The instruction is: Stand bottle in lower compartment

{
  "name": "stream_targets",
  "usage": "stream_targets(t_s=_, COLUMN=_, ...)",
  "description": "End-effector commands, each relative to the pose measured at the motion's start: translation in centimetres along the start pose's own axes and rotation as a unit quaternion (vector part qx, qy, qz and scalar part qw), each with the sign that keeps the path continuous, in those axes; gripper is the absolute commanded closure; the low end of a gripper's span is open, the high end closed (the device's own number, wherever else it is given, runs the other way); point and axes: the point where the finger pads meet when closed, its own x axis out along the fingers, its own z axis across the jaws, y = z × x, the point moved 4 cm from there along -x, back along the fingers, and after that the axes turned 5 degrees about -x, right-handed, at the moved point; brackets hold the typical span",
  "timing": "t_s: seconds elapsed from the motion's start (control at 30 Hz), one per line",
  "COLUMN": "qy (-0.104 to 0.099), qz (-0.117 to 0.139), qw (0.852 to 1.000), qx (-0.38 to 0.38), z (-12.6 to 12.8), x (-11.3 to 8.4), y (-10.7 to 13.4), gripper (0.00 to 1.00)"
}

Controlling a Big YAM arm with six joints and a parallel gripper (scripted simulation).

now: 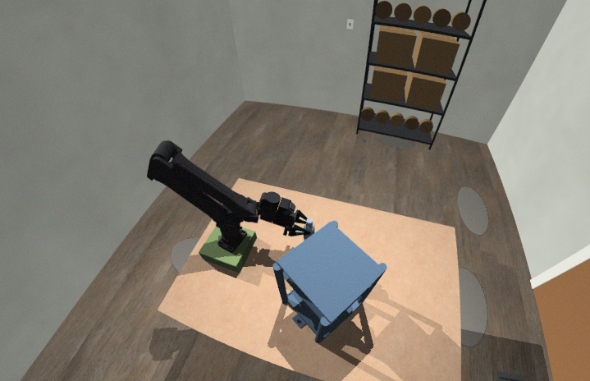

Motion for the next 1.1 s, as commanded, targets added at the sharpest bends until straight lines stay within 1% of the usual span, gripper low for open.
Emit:
stream_targets(t_s=0.0, qy=0.008, qz=-0.016, qw=1.0, qx=0.012, z=-0.3, x=0.5, y=-1.5, gripper=0.69)
stream_targets(t_s=0.47, qy=0.007, qz=-0.023, qw=1.0, qx=0.01, z=-0.2, x=0.7, y=-2.1, gripper=0.69)
stream_targets(t_s=0.6, qy=0.011, qz=-0.021, qw=1.0, qx=0.011, z=-0.4, x=0.5, y=-1.9, gripper=0.69)
stream_targets(t_s=0.63, qy=0.015, qz=-0.018, qw=1.0, qx=0.012, z=-0.5, x=0.4, y=-1.6, gripper=0.69)
stream_targets(t_s=0.7, qy=0.029, qz=-0.012, qw=0.999, qx=0.016, z=-0.8, x=-0.1, y=-1.1, gripper=0.69)
stream_targets(t_s=0.73, qy=0.039, qz=-0.009, qw=0.999, qx=0.019, z=-1.0, x=-0.4, y=-0.8, gripper=0.69)
stream_targets(t_s=0.97, qy=0.13, qz=0.006, qw=0.991, qx=0.042, z=-3.2, x=-2.3, y=0.8, gripper=0.69)
stream_targets(t_s=1.03, qy=0.147, qz=0.008, qw=0.988, qx=0.047, z=-3.6, x=-2.6, y=1.0, gripper=0.69)
stream_targets(t_s=1.07, qy=0.152, qz=0.008, qw=0.987, qx=0.048, z=-3.7, x=-2.6, y=1.0, gripper=0.69)
